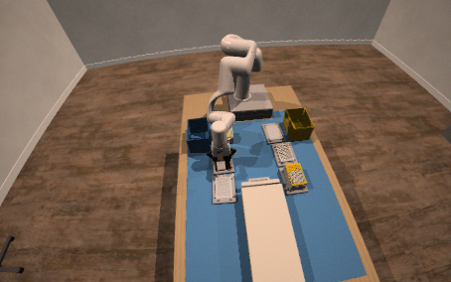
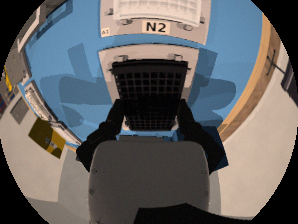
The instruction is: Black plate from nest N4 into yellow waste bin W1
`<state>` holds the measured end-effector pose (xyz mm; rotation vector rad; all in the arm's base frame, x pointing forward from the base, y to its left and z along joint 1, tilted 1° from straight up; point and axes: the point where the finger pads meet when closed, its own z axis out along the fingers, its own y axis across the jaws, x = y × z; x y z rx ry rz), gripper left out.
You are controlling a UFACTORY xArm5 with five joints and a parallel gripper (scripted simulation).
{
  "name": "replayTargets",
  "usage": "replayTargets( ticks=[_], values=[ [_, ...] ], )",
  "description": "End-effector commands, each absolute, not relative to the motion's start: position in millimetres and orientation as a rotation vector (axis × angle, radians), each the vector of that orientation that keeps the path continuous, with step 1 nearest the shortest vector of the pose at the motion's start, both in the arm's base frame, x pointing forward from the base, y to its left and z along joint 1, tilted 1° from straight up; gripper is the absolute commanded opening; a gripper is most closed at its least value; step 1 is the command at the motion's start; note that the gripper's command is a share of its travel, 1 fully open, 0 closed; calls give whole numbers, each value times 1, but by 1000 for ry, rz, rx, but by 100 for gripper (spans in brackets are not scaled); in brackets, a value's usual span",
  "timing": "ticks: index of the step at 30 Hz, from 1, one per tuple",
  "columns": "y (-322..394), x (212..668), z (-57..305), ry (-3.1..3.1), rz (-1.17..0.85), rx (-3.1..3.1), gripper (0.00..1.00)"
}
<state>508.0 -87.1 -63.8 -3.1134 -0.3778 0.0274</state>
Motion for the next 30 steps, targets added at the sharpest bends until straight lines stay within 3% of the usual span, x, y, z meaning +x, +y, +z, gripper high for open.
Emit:
replayTargets(
  ticks=[1,30],
  values=[
    [-87,510,-62,-378,21,-3115,0],
    [-88,510,-48,-378,21,-3115,0]
  ],
)
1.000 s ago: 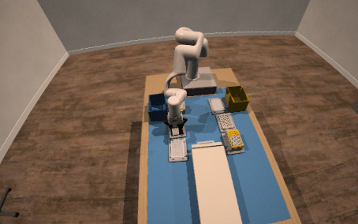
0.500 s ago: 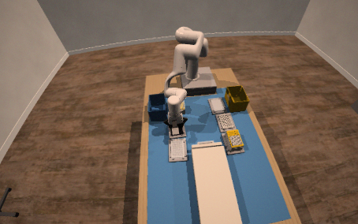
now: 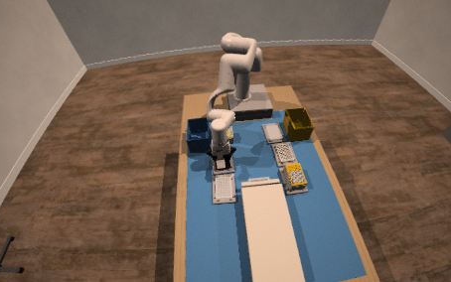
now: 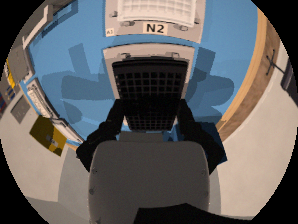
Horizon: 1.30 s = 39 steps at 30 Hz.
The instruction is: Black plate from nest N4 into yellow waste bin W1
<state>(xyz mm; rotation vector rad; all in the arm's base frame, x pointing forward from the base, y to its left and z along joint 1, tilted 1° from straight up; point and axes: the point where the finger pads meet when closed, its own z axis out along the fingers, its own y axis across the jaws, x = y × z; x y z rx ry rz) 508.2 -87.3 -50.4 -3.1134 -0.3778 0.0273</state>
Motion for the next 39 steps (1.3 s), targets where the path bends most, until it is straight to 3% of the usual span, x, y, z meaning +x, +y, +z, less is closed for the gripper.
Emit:
replayTargets(
  ticks=[1,39],
  values=[
    [-88,510,-48,-378,21,-3115,0],
    [-88,510,-9,-378,21,-3115,0]
  ],
)
